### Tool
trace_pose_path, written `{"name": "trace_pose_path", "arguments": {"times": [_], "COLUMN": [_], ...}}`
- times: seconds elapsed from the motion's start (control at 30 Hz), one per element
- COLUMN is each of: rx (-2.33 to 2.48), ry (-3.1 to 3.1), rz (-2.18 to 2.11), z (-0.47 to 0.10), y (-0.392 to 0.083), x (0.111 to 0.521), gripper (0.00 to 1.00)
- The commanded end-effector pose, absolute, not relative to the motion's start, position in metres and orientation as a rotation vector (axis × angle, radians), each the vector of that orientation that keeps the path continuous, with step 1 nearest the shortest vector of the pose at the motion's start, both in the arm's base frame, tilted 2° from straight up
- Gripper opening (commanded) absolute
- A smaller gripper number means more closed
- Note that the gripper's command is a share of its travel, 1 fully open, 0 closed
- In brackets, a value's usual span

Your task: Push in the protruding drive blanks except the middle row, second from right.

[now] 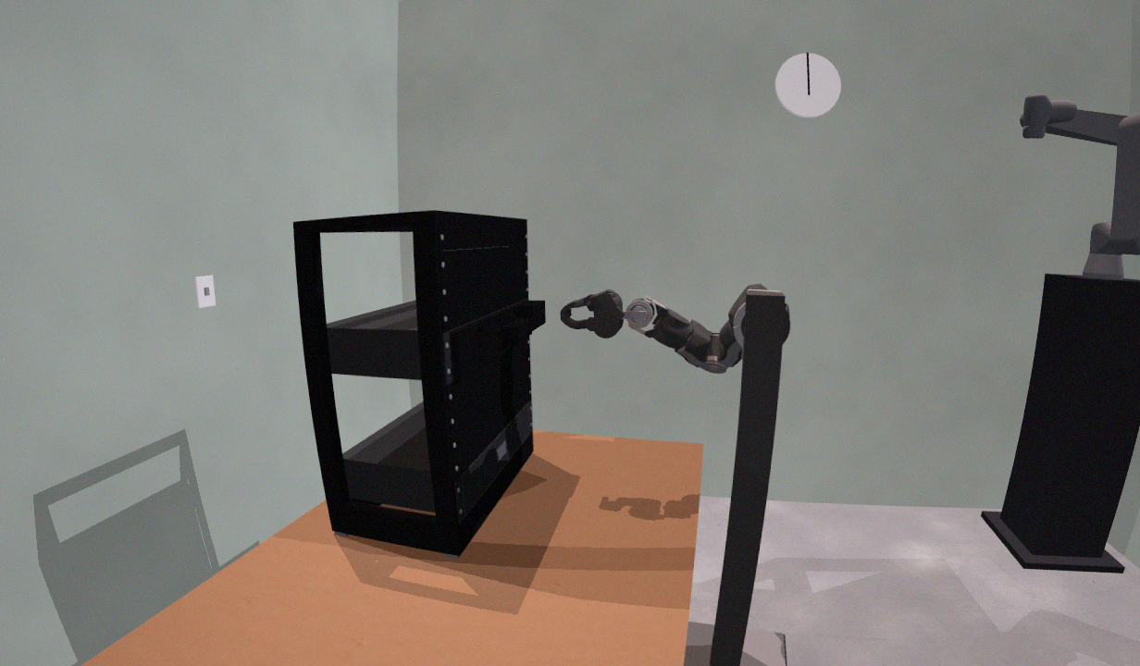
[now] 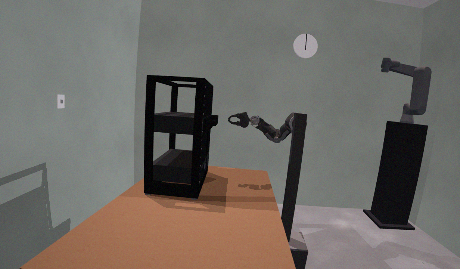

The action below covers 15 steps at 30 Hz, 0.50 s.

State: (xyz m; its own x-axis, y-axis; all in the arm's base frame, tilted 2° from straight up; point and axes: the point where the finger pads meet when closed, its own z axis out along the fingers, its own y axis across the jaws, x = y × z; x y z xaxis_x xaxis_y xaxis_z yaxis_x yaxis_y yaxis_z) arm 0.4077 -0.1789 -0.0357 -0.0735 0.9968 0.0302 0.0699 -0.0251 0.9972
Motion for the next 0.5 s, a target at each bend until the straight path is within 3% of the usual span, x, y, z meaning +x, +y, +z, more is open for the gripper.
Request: {"name": "trace_pose_path", "arguments": {"times": [0.0,0.47], "rx": [1.205,1.200], "ry": [1.308,1.303], "rz": [1.290,1.295], "z": [-0.035,-0.065], "y": [-0.183,-0.245], "x": [0.409,0.414], "gripper": [0.00,0.00]}}
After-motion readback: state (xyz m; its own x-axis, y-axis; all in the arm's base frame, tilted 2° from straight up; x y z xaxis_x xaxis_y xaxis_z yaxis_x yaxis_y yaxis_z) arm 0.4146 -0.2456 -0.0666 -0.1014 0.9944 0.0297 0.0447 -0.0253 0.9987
